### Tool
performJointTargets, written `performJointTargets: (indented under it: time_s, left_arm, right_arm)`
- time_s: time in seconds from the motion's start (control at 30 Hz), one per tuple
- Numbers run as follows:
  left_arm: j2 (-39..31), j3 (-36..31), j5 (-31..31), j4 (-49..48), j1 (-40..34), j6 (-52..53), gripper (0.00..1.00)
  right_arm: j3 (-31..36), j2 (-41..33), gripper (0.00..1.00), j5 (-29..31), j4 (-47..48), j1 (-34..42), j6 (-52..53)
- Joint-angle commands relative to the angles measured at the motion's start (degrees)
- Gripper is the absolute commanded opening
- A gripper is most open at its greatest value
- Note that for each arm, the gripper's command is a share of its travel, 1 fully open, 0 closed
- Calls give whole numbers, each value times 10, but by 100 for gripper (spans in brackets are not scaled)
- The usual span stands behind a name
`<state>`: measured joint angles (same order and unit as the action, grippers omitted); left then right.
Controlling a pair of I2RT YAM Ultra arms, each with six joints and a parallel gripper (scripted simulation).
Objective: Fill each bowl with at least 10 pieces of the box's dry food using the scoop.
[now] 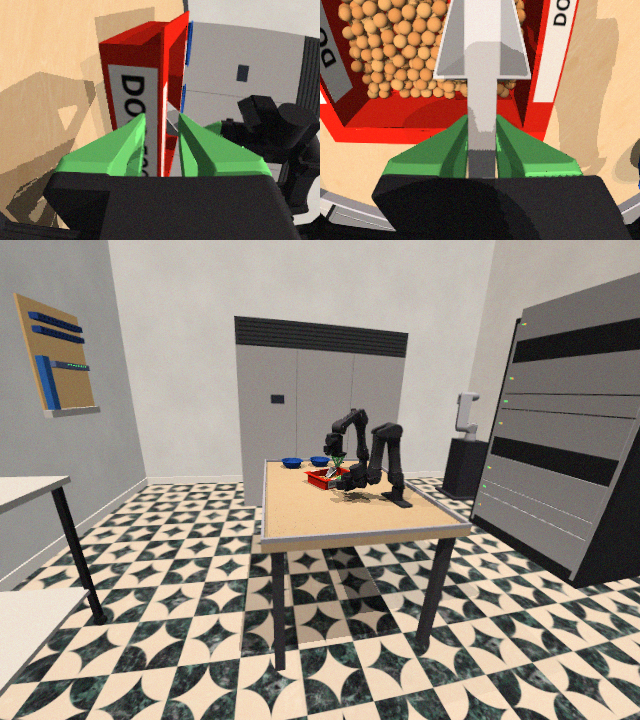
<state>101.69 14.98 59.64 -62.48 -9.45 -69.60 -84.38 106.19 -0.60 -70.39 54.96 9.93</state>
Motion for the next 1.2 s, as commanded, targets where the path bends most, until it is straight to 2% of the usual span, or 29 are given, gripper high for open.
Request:
performJointTargets:
  time_s: [0.0,1.17]
  left_arm:
    - [13,19,-12,-25,-11,-6,26]
    - [82,57,-86,-90,-92,-49,26]
  right_arm:
    - [-21,-26,0,-1,-6,1,-2]
    - [-21,-26,0,-1,-6,1,-2]
